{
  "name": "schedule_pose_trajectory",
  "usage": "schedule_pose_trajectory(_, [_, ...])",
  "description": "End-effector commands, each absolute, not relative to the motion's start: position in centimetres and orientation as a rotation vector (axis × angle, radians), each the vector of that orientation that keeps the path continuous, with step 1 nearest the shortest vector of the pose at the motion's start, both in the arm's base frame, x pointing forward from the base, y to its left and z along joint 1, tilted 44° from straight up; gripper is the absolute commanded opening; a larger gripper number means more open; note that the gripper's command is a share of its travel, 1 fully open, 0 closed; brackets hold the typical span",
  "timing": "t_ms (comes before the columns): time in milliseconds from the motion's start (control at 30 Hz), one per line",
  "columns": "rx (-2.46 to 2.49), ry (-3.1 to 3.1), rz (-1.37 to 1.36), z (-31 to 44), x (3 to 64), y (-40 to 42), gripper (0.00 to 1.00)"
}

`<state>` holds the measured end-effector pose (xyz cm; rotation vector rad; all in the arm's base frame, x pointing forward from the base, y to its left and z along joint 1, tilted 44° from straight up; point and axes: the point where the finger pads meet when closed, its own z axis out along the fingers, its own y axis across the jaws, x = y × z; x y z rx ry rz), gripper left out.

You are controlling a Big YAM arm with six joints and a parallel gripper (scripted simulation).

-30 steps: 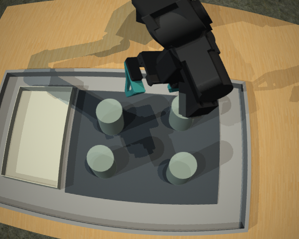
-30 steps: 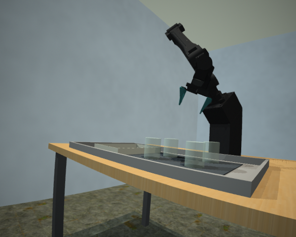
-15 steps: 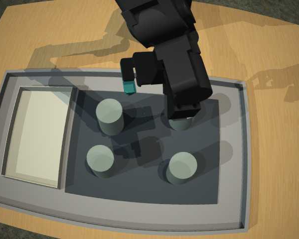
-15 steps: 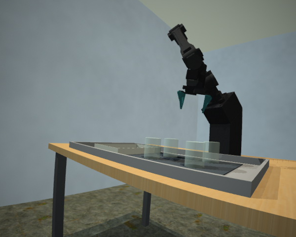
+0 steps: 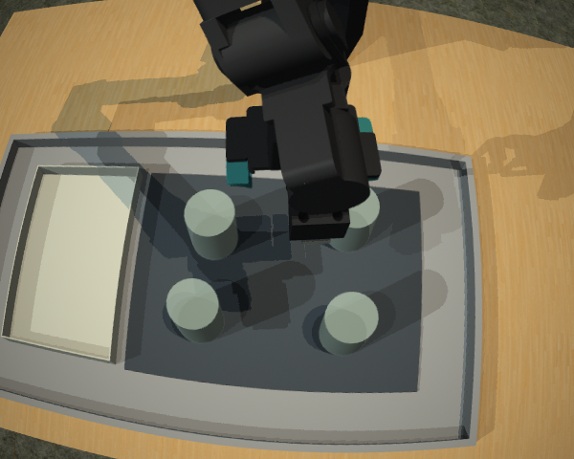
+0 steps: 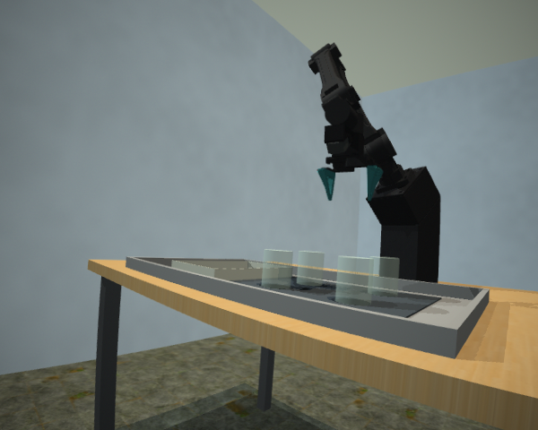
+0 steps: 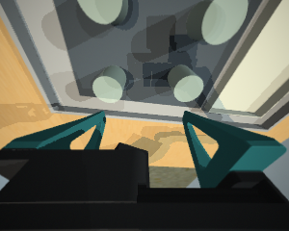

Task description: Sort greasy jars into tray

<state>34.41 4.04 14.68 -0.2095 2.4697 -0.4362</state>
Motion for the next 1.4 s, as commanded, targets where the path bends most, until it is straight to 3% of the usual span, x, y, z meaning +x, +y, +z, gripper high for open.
schedule_pose_trajectory(0, [-0.107,2.419,-0.394,17.8,35.7,3.4,1.00])
schedule_pose_trajectory(1000, [-0.063,2.409,-0.340,20.2,36.7,3.2,1.00])
schedule_pose_trajectory(1033, [-0.063,2.409,-0.340,20.2,36.7,3.2,0.00])
schedule_pose_trajectory(1367, [-0.063,2.409,-0.340,20.2,36.7,3.2,0.00])
